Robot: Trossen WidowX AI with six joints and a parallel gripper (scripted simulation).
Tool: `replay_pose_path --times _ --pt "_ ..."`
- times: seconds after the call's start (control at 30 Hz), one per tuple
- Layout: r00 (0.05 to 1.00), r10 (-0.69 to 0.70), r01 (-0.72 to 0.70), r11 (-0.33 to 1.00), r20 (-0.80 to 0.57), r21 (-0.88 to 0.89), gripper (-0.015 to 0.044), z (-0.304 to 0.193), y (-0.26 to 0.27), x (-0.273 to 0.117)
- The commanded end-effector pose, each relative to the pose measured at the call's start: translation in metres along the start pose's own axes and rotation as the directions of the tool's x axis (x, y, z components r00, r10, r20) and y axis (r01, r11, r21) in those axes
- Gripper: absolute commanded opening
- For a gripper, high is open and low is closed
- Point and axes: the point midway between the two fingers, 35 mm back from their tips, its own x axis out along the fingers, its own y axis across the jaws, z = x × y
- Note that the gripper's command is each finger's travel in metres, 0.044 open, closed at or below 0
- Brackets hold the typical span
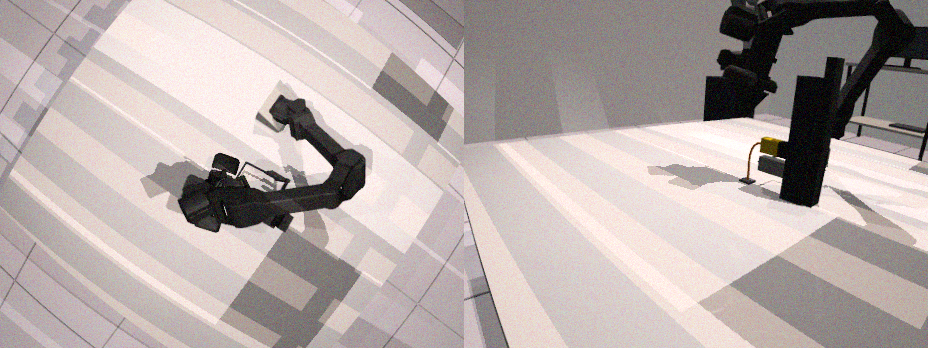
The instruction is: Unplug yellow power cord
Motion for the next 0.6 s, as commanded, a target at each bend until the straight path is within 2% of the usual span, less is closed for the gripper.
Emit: replay_pose_path --times 0.0,0.57 --pt "0.973 -0.135 0.17 0.968 -0.186 0.186 0.016 -0.024 -0.032 0.03" --pt "0.97 -0.142 0.181 0.964 -0.196 0.195 0.016 -0.035 -0.031 0.03"
